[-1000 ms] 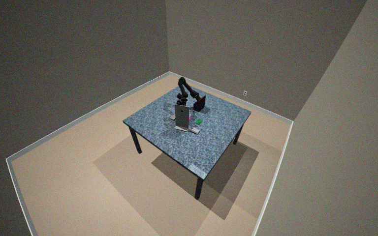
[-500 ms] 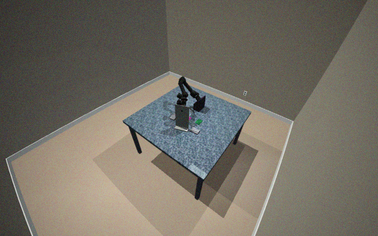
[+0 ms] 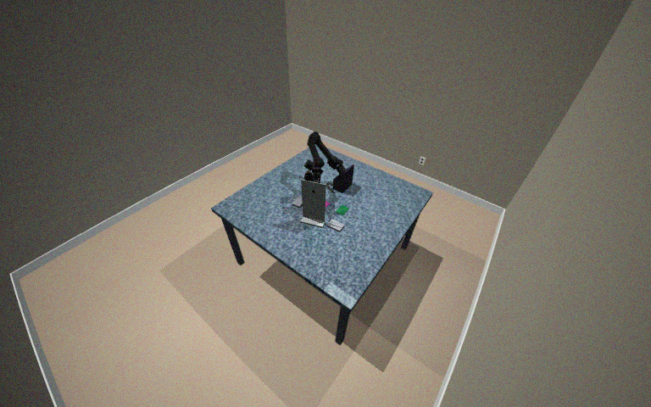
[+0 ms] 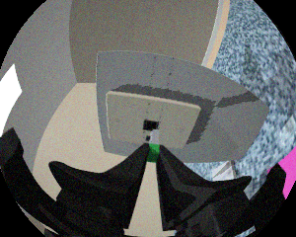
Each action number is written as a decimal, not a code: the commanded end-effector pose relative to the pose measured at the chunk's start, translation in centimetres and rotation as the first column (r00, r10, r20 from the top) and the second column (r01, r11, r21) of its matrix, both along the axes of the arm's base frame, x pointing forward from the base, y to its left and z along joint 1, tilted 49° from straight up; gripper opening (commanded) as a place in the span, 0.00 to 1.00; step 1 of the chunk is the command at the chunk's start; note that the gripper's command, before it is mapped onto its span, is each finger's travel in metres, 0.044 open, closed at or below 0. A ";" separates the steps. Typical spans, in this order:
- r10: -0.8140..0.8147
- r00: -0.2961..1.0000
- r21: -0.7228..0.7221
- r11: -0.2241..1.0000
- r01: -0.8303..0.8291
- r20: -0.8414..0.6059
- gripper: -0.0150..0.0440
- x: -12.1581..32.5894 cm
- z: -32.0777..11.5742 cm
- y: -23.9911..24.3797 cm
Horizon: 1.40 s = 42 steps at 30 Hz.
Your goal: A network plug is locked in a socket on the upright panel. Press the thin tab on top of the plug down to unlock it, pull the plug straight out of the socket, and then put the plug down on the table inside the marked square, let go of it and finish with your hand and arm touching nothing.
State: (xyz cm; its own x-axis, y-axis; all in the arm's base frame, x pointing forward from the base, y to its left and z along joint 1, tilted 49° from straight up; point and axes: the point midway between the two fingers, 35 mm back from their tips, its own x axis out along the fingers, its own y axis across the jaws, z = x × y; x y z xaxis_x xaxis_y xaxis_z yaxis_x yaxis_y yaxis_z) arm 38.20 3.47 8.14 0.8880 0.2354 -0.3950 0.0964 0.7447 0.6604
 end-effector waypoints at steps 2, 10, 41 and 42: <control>0.005 1.000 -0.002 1.000 -0.005 -0.003 0.25 -0.3 0.0 0.0; 0.005 1.000 -0.002 1.000 -0.005 -0.003 0.25 -0.7 0.1 -0.1; 0.005 1.000 -0.002 1.000 -0.005 -0.004 0.25 -2.0 0.6 -0.4; 0.005 1.000 -0.002 1.000 -0.005 -0.004 0.25 -2.0 0.6 -0.4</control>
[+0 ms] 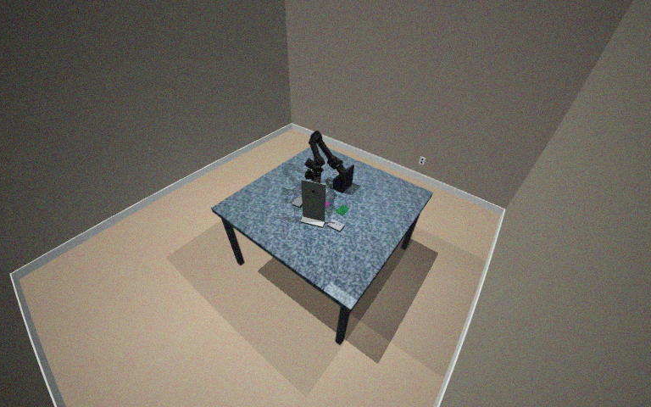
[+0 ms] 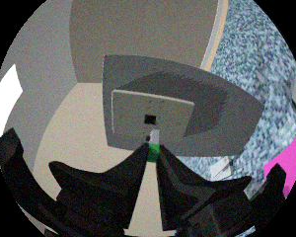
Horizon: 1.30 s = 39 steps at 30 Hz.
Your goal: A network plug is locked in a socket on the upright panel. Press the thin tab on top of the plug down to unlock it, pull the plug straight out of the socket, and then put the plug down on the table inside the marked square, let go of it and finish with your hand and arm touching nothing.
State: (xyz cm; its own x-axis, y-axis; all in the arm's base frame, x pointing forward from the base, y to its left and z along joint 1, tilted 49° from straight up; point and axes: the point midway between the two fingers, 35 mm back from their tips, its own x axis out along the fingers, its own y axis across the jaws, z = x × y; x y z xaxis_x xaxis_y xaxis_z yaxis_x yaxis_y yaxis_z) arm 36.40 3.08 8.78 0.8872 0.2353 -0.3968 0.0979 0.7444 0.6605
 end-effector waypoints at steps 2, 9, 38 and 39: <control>0.005 1.000 -0.002 1.000 -0.005 -0.002 0.25 -0.3 0.0 0.0; 0.005 1.000 -0.002 1.000 -0.005 -0.002 0.25 -0.6 0.1 0.0; 0.005 1.000 0.002 1.000 -0.005 -0.003 0.25 -2.5 3.8 4.5; 0.005 1.000 0.001 1.000 -0.005 -0.003 0.25 -2.6 3.9 4.7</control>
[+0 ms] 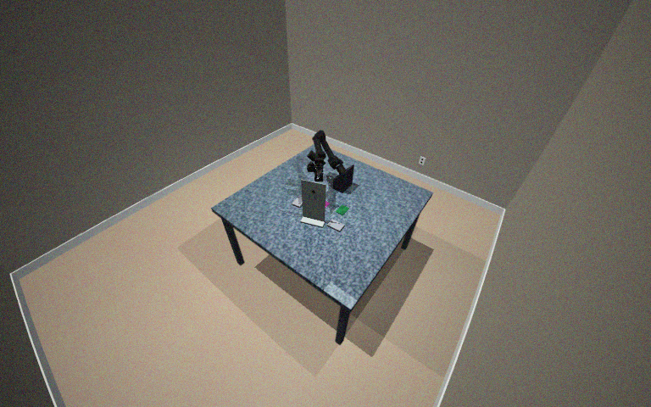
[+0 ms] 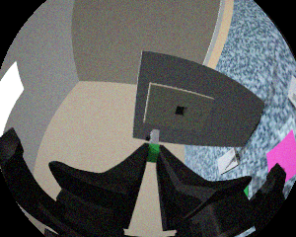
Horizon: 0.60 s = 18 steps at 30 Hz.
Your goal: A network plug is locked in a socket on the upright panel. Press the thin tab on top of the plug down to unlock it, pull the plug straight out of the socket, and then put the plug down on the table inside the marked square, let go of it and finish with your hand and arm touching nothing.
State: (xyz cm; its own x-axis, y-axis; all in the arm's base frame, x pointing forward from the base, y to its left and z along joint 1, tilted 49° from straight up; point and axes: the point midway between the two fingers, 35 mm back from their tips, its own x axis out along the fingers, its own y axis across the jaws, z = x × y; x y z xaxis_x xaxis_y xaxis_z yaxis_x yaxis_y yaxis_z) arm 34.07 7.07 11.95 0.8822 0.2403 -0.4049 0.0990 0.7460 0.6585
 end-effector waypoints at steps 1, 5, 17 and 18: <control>-0.001 1.000 0.003 1.000 0.001 0.006 0.25 -0.3 0.9 0.8; -0.039 0.999 0.002 0.999 0.039 -0.010 0.25 -0.2 0.2 0.3; -0.338 0.935 -0.035 0.941 0.336 -0.109 0.25 -0.2 -4.7 -4.4; -0.361 0.925 -0.040 0.932 0.359 -0.114 0.25 -0.3 -5.0 -4.8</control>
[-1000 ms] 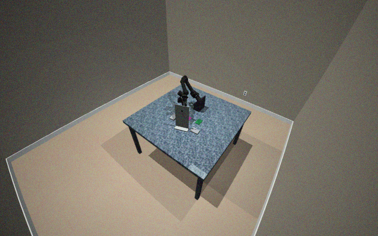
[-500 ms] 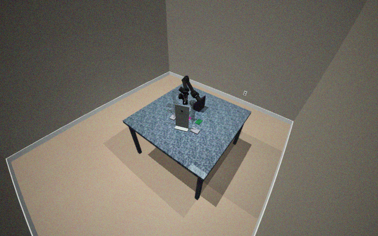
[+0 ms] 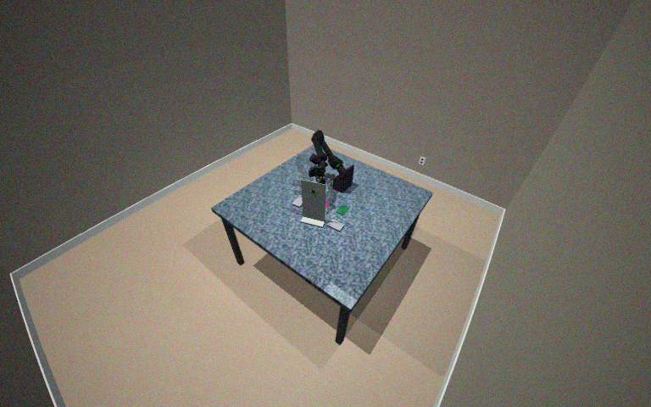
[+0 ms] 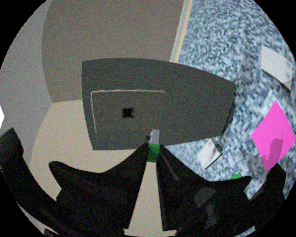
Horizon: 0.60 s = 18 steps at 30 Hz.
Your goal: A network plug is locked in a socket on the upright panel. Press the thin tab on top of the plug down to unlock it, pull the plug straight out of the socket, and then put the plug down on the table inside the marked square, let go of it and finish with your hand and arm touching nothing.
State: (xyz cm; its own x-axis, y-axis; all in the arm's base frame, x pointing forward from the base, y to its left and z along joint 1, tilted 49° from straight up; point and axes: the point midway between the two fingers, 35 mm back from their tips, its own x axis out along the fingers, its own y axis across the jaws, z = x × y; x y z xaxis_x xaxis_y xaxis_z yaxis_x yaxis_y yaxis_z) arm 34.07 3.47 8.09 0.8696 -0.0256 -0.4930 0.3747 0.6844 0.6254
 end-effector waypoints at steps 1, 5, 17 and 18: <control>-0.100 0.995 -0.010 0.995 0.100 -0.029 0.25 -0.4 -1.6 -1.6; -0.200 0.978 -0.028 0.980 0.199 -0.052 0.25 -0.9 -3.0 -3.2; -0.478 0.875 -0.107 0.877 0.469 -0.079 0.25 -3.4 -6.5 -7.8; -0.499 0.863 -0.115 0.864 0.489 -0.078 0.25 -3.6 -6.8 -8.2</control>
State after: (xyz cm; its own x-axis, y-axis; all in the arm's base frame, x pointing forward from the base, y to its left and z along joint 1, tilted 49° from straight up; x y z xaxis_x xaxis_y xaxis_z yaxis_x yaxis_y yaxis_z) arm 31.33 -3.58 2.13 0.7151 -0.4259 -0.5543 0.6977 0.4843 0.5279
